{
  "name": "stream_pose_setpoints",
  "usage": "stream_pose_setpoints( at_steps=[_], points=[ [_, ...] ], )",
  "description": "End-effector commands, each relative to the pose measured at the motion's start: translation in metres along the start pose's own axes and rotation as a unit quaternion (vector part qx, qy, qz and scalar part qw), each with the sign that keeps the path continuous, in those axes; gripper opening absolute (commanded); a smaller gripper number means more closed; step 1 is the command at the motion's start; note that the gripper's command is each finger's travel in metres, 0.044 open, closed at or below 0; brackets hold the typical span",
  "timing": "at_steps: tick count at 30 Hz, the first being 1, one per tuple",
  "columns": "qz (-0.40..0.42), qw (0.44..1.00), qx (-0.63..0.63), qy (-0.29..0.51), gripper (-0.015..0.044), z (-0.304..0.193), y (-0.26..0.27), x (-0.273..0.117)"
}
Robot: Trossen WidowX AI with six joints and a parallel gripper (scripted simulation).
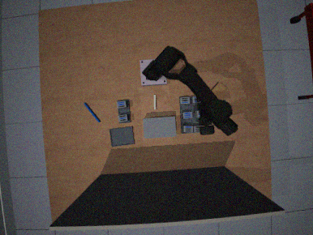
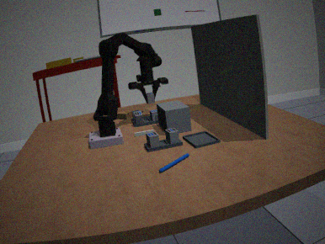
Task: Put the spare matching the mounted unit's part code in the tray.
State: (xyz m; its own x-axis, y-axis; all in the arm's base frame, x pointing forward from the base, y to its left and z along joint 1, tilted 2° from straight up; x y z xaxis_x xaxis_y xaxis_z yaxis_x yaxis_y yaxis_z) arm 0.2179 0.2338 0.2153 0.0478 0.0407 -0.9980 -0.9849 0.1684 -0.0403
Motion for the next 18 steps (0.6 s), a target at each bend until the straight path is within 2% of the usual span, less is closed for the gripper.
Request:
stream_pose_setpoints(
  at_steps=[1, 18],
  points=[
    [0.000, 1.000, 0.000, 0.000, 0.0000, 0.000, 0.000, -0.003],
    [-0.002, 1.000, -0.001, 0.001, 0.0000, 0.001, -0.001, -0.076]
  ],
)
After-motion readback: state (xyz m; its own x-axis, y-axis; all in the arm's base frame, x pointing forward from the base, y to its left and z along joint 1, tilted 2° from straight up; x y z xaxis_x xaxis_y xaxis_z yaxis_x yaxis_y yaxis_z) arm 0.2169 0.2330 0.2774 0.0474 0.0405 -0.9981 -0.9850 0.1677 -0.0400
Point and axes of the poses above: the point midway between the two fingers, 35 mm back from their tips, its own x axis out along the fingers, its own y axis across the jaws, z = x × y, the point moved 10 cm from there along -x, back along the fingers, and after that the axes turned 14 degrees about x, right-handed, at the moved point
